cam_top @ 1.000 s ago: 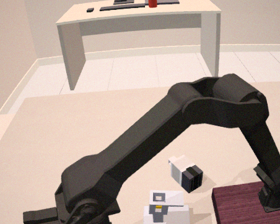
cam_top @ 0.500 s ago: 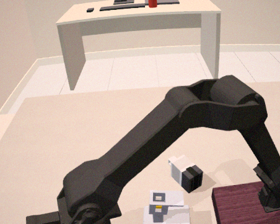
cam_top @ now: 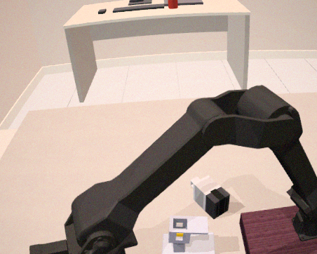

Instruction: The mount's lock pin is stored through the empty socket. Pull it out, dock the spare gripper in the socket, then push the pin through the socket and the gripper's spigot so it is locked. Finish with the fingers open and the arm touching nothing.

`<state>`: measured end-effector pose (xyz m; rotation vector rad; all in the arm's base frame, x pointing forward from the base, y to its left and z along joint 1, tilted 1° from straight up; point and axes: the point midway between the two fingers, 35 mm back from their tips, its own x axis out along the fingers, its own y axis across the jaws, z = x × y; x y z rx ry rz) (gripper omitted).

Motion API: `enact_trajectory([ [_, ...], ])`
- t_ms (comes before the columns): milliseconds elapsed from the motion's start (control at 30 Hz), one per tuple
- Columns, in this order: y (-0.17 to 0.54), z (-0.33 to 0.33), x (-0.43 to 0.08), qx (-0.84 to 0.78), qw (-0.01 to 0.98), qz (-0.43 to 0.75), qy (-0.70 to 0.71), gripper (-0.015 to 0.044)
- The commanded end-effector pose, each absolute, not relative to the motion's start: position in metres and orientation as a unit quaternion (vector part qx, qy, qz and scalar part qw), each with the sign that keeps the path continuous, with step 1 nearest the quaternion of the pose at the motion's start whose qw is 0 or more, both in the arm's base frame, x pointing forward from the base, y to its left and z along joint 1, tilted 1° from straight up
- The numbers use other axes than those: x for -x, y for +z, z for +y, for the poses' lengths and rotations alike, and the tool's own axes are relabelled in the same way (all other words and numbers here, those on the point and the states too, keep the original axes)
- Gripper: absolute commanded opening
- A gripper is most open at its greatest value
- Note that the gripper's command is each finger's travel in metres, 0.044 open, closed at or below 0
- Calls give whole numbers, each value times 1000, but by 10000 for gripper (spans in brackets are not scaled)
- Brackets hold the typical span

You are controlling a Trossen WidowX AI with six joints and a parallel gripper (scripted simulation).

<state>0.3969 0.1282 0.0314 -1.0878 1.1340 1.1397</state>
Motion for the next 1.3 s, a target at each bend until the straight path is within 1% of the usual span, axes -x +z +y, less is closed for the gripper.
enact_trajectory([
  [0,30,128,-397,464,563,482,485,0],
  [867,59,125,-385,453,546,503,494,0],
  [1267,55,124,-382,450,539,510,497,0],
])
